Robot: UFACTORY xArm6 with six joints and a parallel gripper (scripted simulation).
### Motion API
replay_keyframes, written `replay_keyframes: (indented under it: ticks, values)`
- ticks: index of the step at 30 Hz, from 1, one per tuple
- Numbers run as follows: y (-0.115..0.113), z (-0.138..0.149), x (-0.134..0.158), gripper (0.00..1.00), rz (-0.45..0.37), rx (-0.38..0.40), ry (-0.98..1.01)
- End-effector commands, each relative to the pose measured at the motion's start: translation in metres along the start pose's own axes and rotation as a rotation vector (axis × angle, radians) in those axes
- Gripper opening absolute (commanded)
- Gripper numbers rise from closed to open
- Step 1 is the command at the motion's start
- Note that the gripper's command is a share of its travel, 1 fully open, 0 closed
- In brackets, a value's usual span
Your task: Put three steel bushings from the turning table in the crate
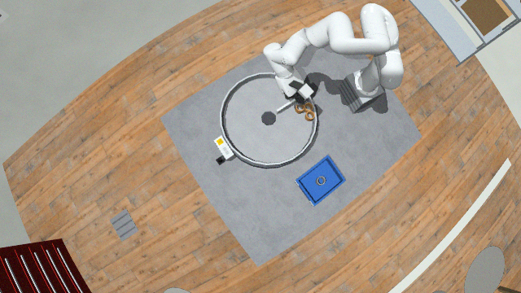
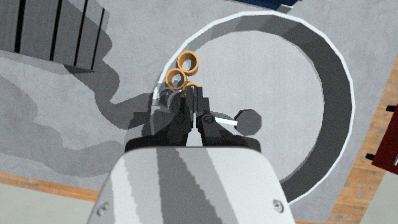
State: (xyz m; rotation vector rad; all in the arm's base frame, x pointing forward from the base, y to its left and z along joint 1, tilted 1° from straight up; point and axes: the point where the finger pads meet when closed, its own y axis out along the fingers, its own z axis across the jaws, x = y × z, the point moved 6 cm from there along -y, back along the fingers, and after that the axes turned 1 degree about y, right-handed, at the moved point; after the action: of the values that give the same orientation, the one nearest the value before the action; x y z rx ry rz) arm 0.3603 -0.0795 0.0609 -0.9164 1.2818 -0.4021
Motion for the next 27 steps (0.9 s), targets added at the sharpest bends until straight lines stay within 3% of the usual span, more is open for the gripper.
replay_keyframes:
  ticks: [1, 11, 19, 27]
  values:
    - [-0.002, 0.001, -0.001, 0.0, -0.003, 0.002, -0.002]
    - [0.0, 0.002, -0.003, 0.0, -0.003, 0.002, -0.002]
    - [0.014, 0.01, -0.02, 0.0, -0.003, 0.002, -0.002]
    - [0.051, 0.031, -0.064, 0.0, -0.003, 0.002, -0.002]
